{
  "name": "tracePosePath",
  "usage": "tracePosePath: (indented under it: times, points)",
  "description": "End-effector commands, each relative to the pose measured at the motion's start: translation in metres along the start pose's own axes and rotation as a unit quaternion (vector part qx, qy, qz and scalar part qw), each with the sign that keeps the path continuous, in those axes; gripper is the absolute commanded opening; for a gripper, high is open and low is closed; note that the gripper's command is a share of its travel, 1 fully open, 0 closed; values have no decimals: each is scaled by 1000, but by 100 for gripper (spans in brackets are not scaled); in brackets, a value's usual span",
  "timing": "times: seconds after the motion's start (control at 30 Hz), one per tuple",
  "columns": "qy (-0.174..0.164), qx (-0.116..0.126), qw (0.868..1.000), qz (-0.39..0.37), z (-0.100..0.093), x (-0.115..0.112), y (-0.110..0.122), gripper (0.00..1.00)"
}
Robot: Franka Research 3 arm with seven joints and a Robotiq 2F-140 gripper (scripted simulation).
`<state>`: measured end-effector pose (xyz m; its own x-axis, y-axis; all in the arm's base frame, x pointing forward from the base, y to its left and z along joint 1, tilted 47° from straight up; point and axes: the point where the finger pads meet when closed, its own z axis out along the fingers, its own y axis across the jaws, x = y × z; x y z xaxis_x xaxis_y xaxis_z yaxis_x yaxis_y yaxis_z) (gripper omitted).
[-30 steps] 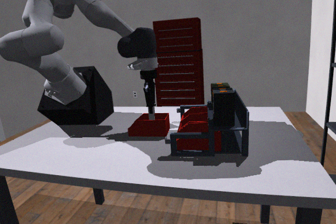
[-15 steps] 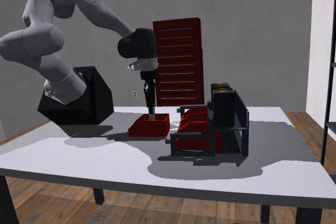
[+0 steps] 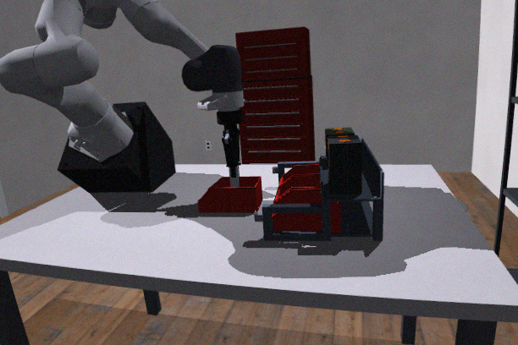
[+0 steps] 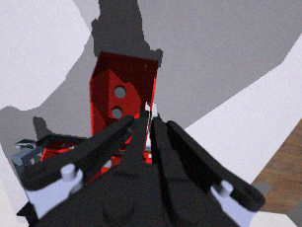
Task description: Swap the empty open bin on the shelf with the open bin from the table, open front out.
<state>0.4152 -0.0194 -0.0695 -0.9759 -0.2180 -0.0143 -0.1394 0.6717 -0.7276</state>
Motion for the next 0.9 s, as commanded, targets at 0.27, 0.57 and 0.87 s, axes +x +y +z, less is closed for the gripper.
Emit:
tracePosePath:
  times: [0.27, 0.57, 0.87]
  points:
    - [-3, -1, 1000, -3, 0, -3, 1, 15]
    - [-3, -1, 1000, -3, 0, -3, 1, 15]
    - [-3, -1, 1000, -3, 0, -3, 1, 15]
